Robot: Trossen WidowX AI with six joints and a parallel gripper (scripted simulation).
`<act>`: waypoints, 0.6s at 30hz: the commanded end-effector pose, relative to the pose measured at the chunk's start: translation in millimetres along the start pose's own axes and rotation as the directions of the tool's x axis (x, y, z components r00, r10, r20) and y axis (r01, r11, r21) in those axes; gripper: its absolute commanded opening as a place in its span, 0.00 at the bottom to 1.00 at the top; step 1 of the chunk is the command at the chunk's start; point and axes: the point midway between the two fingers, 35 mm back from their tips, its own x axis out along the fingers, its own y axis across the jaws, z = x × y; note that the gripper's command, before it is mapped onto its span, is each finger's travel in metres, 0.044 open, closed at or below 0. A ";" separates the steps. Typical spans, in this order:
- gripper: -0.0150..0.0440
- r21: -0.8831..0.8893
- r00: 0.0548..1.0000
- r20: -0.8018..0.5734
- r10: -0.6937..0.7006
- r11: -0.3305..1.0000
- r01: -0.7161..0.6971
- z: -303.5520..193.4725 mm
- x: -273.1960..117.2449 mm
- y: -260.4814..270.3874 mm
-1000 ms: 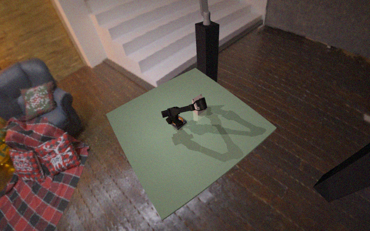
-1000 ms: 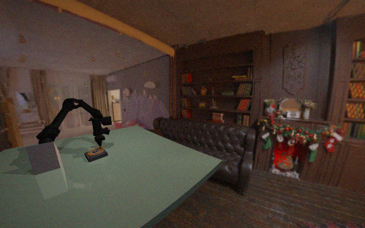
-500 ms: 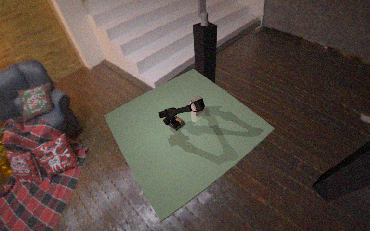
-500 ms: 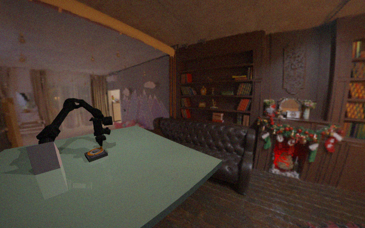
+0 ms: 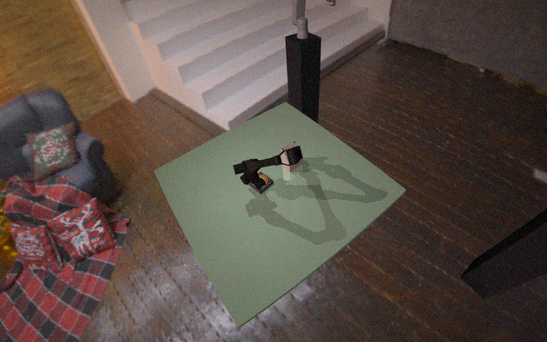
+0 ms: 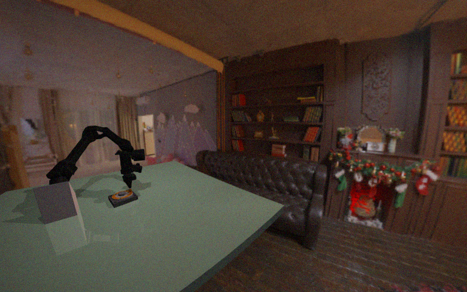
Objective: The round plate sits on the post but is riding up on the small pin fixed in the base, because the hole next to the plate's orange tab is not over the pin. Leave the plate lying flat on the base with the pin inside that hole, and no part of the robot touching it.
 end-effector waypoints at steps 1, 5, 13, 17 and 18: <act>0.25 -0.001 1.000 0.001 -0.006 1.000 0.006 2.0 -13.5 -2.2; 0.25 -0.001 1.000 0.000 -0.007 1.000 0.007 0.2 -36.5 -1.7; 0.25 0.012 1.000 -0.001 0.001 1.000 -0.001 -2.1 -36.7 -5.0; 0.25 0.012 1.000 -0.001 0.001 1.000 -0.001 -2.1 -36.7 -5.0; 0.25 0.012 1.000 -0.001 0.001 1.000 -0.001 -2.1 -36.7 -5.0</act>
